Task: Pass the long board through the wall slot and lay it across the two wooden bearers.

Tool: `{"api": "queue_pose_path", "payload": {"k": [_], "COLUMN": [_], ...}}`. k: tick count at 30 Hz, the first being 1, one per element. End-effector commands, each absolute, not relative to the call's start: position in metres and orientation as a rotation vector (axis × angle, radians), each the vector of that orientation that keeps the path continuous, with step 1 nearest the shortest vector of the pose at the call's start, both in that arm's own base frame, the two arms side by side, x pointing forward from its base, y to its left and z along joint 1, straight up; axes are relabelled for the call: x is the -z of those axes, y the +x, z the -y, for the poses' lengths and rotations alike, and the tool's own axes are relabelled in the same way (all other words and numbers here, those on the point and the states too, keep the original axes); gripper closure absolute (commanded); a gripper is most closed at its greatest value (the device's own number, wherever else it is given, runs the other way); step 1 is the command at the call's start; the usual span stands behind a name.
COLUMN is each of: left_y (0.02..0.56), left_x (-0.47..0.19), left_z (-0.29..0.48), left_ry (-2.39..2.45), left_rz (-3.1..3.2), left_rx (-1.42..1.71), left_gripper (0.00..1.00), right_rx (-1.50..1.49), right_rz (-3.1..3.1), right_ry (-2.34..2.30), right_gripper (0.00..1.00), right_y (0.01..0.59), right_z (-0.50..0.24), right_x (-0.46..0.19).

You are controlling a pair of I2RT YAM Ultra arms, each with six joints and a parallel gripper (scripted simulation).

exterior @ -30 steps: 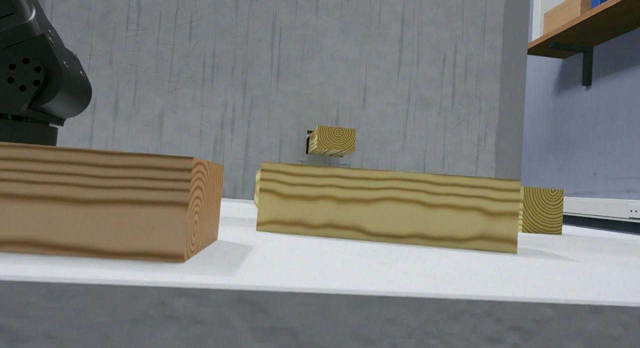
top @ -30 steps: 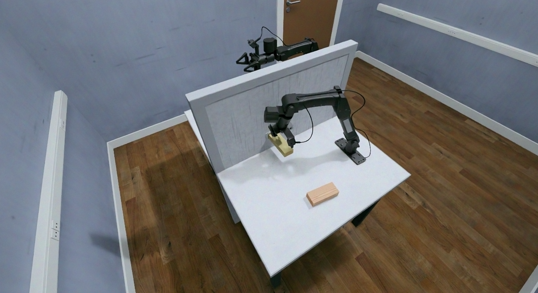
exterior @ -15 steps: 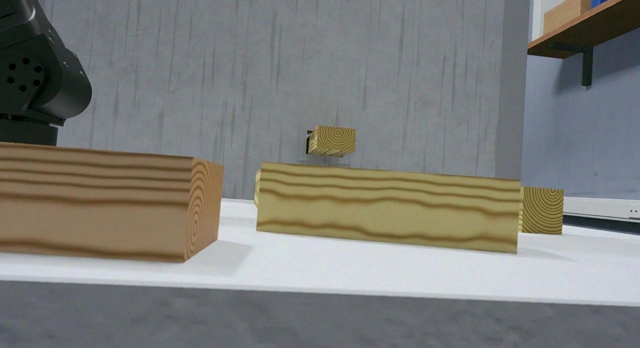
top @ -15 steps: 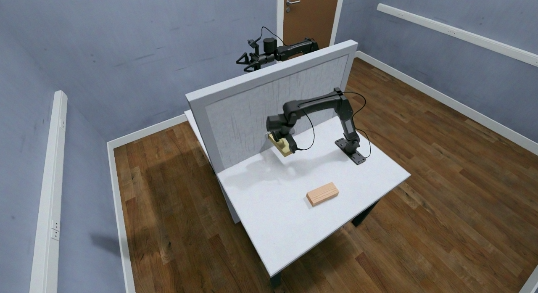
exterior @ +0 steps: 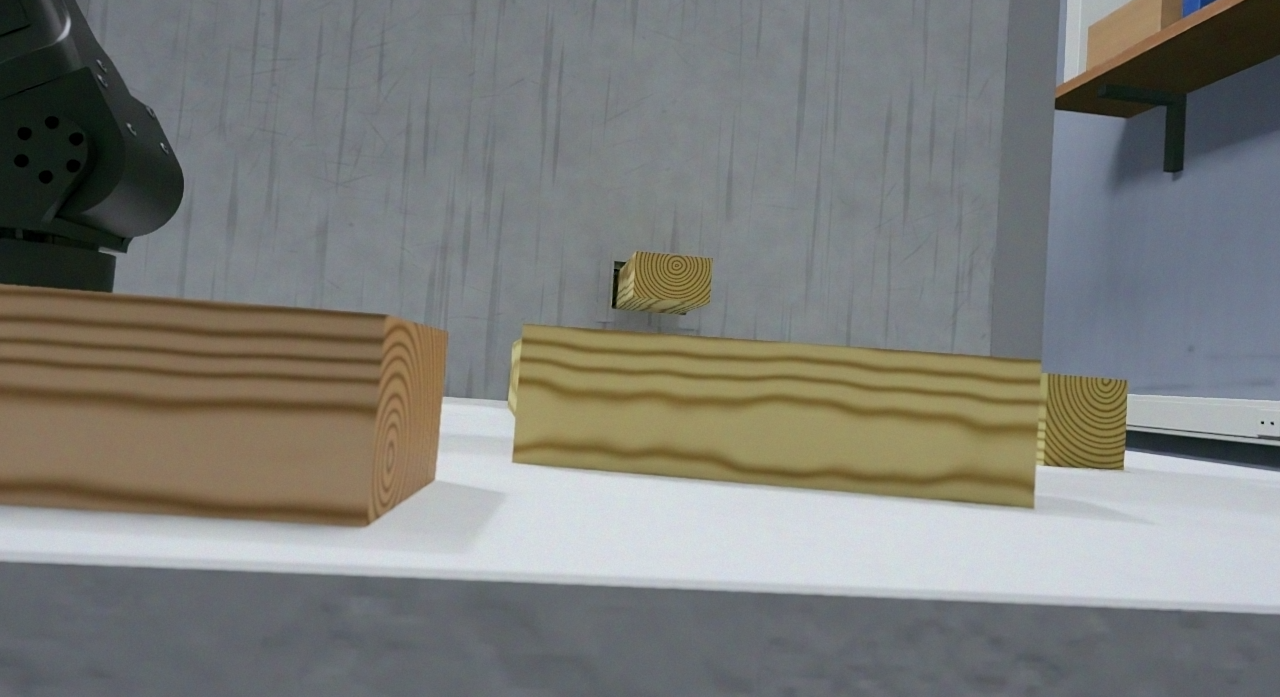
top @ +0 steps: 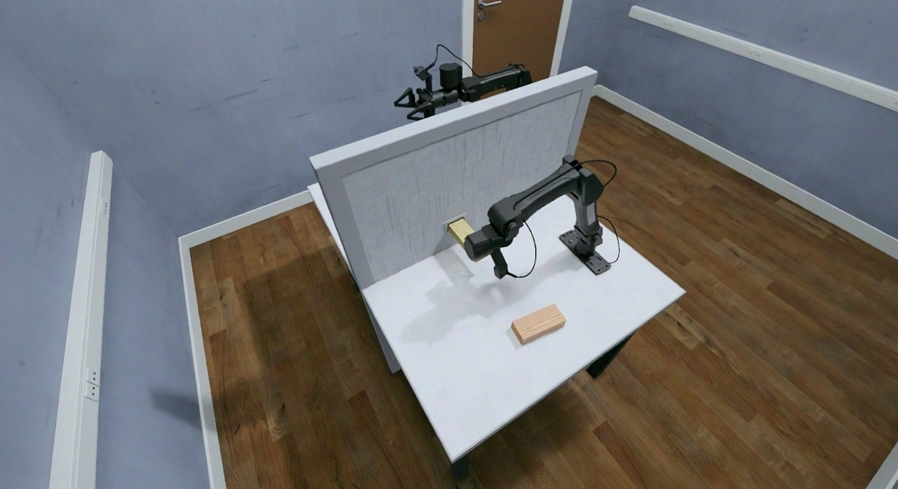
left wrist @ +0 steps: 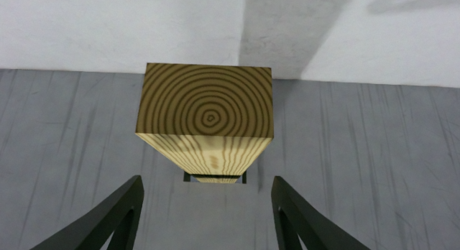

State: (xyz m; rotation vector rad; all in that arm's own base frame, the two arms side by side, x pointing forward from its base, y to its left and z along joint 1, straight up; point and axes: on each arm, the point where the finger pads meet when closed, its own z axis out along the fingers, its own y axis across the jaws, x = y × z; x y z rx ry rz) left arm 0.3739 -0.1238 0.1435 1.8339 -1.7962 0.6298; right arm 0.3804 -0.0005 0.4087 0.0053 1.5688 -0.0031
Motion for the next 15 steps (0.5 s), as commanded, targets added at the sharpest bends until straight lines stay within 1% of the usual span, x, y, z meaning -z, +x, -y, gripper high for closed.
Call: {"api": "queue_pose_path", "payload": {"k": [1,8,15], "left_y": [0.376,0.374,0.374], "left_x": [-0.156,-0.154,-0.159], "left_z": [0.113,0.097,0.100], "left_ry": [1.782,1.759,1.756], "left_rz": [1.792,1.754,1.762], "left_rx": [-0.757,-0.839,-0.837], "left_gripper": [0.28,0.28,0.28], "right_rx": [-0.009,-0.009,-0.009], "right_rz": [-1.572,-1.572,-1.572], "right_ry": [-0.007,-0.007,-0.007], "right_gripper": [0.00,0.00,0.00], "right_y": [0.377,0.377,0.377], "right_z": [-0.005,-0.005,-0.005], "right_x": [-0.410,-0.410,-0.410]}}
